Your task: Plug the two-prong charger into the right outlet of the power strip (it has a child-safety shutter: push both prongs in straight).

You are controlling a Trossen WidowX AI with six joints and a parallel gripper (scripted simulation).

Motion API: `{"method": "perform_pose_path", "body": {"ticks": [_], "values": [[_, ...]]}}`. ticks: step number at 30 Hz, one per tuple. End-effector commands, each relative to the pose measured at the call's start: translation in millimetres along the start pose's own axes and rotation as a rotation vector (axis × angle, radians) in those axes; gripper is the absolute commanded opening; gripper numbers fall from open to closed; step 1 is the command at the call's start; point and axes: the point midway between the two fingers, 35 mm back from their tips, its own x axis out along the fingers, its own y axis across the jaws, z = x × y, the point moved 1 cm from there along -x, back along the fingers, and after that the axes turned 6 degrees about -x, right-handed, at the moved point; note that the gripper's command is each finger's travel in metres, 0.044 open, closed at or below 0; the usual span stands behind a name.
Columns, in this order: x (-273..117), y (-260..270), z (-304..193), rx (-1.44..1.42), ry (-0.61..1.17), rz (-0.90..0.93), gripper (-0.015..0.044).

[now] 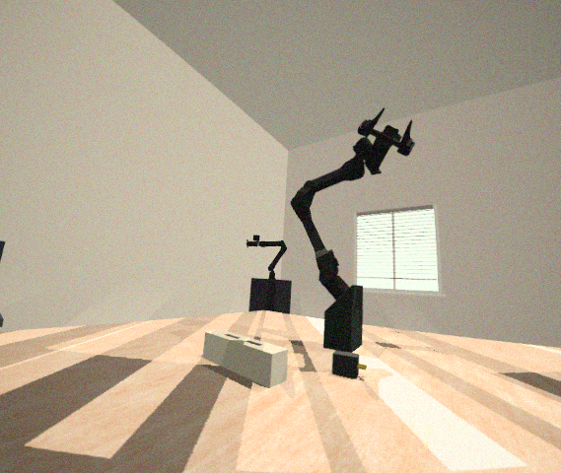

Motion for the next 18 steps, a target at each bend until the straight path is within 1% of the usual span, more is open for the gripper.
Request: {"method": "perform_pose_path", "body": {"ticks": [1, 18], "values": [[22, 17, -19, -0.058, 0.052, 0.026, 0.0440], [92, 63, -116, -0.265, 0.275, 0.156, 0.0440]]}}
